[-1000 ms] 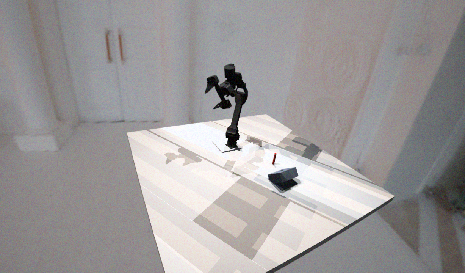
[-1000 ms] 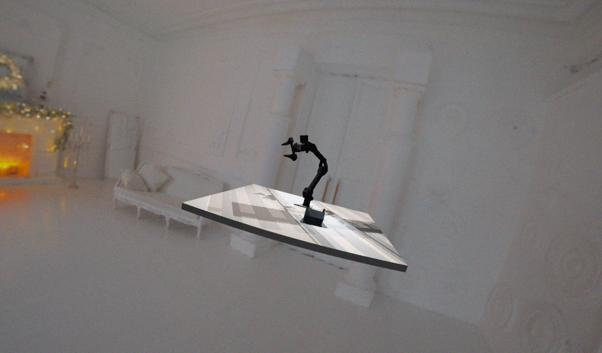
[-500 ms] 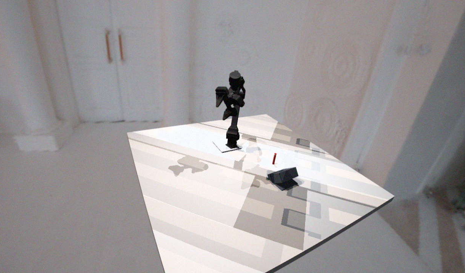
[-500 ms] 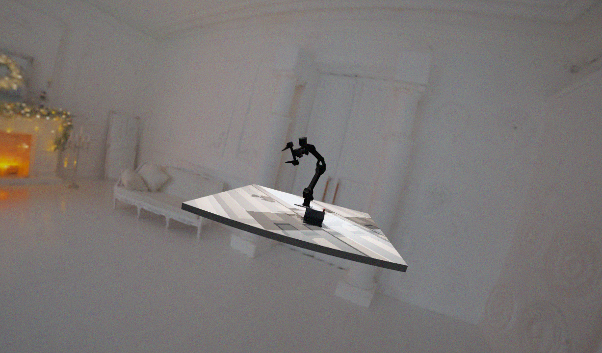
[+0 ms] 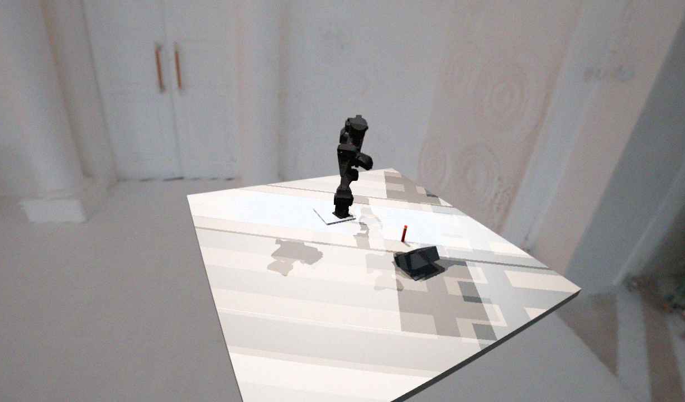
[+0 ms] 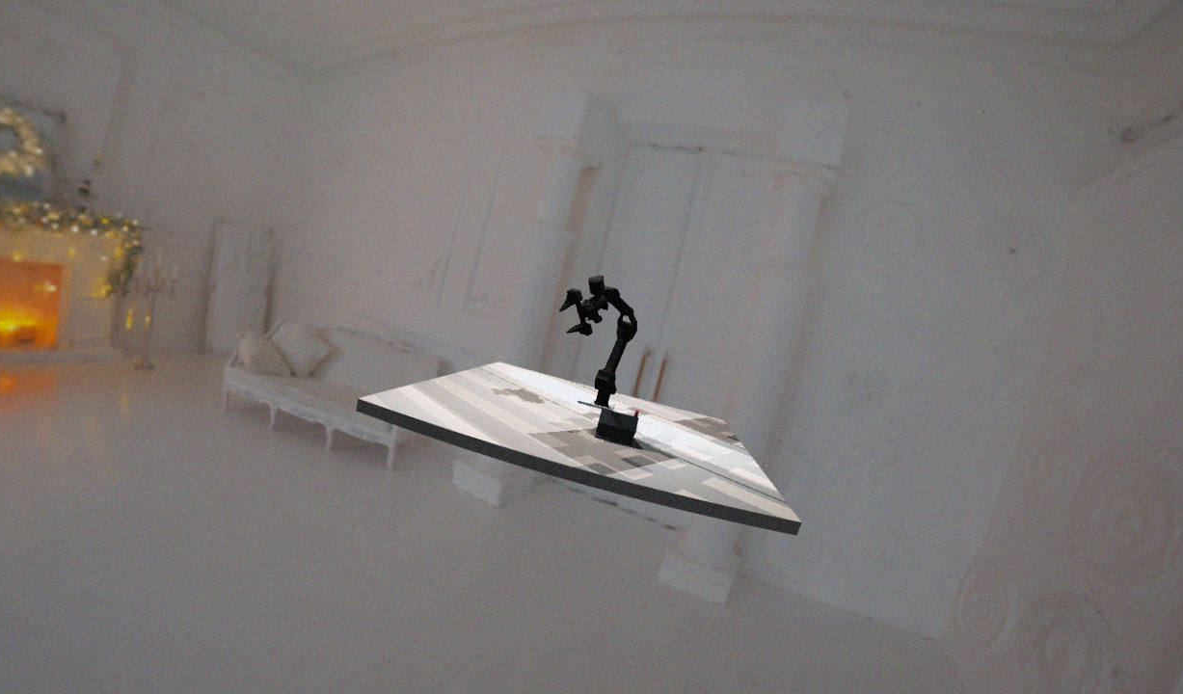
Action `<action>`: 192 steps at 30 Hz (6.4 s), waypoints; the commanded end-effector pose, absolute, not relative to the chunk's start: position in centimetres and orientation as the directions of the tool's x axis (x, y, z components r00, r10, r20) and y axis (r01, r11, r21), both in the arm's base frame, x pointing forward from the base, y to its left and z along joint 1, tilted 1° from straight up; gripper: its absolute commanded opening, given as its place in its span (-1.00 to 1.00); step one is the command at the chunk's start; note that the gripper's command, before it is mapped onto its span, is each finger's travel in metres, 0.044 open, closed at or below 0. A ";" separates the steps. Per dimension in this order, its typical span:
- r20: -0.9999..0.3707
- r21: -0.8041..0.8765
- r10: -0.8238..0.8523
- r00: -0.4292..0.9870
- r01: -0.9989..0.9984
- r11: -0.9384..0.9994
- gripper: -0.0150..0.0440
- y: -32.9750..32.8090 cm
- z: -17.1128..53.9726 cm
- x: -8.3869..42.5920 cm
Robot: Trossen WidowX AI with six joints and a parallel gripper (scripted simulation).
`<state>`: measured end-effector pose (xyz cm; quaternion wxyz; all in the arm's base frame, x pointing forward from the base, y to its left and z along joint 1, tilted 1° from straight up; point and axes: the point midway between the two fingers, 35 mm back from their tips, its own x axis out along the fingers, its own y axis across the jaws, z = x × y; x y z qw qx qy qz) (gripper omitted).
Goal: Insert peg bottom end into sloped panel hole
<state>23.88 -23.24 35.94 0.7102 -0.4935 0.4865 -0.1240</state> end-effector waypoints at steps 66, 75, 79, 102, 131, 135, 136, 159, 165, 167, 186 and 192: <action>-0.987 -0.079 0.003 0.161 -0.469 -0.879 1.00 4.9 16.1 33.1; -0.998 -0.031 0.015 0.067 -0.254 -0.967 1.00 8.5 14.3 31.6; -0.999 -0.022 0.014 0.043 -0.197 -0.980 1.00 9.3 13.8 31.3; -0.999 -0.022 0.014 0.042 -0.195 -0.981 1.00 9.4 11.2 31.6; -0.999 -0.019 0.010 0.046 -0.201 -0.979 0.73 9.4 7.8 31.7; -0.999 -0.019 0.010 0.046 -0.201 -0.979 0.38 9.4 7.8 31.7; -0.999 -0.019 0.010 0.046 -0.201 -0.979 0.29 9.4 7.8 31.7; -0.999 -0.020 0.011 0.045 -0.199 -0.980 -0.49 9.4 9.8 31.9; -0.999 -0.021 0.012 0.044 -0.198 -0.980 -0.49 9.4 11.9 31.9; -0.999 -0.021 0.013 0.044 -0.197 -0.980 -0.49 9.4 12.6 31.9; -0.997 -0.030 0.014 0.075 -0.214 -0.976 -0.49 9.0 15.9 32.0; -0.994 -0.040 0.014 0.111 -0.234 -0.971 -0.49 8.6 15.9 32.2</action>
